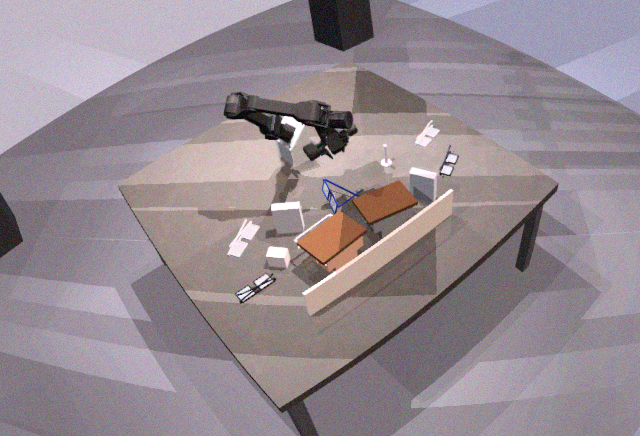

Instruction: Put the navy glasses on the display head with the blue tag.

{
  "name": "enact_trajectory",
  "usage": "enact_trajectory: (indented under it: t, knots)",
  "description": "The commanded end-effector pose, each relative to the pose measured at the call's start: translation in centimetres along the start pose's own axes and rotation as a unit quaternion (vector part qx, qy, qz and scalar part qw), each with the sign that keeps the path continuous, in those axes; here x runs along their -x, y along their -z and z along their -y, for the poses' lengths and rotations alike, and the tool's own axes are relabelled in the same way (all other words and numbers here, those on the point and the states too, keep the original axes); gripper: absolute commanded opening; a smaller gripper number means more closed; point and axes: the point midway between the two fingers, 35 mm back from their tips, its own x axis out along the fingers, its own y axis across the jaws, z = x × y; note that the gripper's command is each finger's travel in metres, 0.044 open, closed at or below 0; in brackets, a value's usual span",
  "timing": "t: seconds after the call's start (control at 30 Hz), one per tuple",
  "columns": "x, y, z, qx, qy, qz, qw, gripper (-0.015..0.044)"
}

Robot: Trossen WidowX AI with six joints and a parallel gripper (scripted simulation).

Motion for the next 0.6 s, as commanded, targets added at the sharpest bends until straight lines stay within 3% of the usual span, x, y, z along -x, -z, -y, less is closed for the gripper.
enact_trajectory:
  t: [0.0, 0.23, 0.33, 0.57]
  knots:
    - [-2.7, -2.1, 4.7, -0.044, 0.088, 0.026, 0.995, 0.02]
    - [-3.6, -2.7, 6.7, -0.064, 0.124, 0.037, 0.99, 0.02]
    - [-3.6, -2.7, 6.7, -0.064, 0.124, 0.037, 0.99, 0.0121]
    - [-3.6, -2.7, 6.7, -0.064, 0.124, 0.037, 0.99, 0.012]
